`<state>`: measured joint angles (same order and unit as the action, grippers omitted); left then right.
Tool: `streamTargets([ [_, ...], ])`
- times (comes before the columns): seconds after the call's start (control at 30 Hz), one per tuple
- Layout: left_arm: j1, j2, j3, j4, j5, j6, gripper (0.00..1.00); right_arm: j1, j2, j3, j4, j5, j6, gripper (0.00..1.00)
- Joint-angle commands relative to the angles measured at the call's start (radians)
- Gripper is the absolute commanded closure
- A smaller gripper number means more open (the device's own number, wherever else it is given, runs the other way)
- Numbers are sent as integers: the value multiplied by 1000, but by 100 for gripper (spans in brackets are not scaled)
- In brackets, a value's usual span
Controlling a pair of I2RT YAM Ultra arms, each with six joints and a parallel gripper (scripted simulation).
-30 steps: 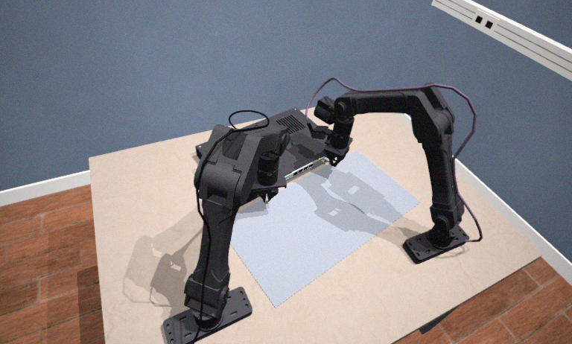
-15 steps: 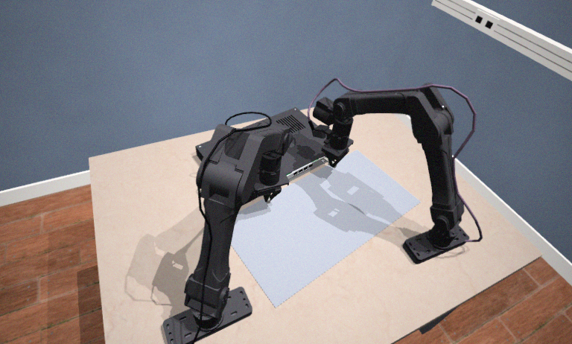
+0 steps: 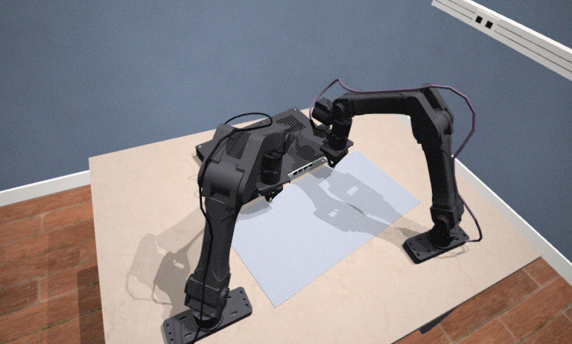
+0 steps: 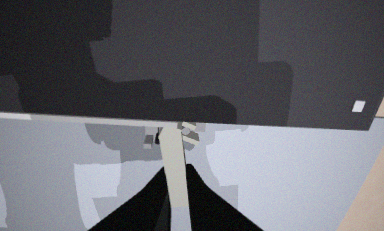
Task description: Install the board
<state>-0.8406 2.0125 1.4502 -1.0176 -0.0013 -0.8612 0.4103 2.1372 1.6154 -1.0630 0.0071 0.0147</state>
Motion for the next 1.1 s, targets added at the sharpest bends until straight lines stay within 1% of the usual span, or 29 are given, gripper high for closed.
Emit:
streamTargets([
  [0.0,-1,5,39,-12,-16,-86,97,8,-17,21,15,3,94,96],
  [0.63,-4,8,44,-14,-17,-95,97,6,-16,22,15,9,104,96],
  [0.8,-3,16,57,-16,-13,-177,97,14,-10,33,8,-5,194,96],
  [1.07,-2,19,61,-20,-15,-180,97,12,-9,34,3,-2,198,96],
])
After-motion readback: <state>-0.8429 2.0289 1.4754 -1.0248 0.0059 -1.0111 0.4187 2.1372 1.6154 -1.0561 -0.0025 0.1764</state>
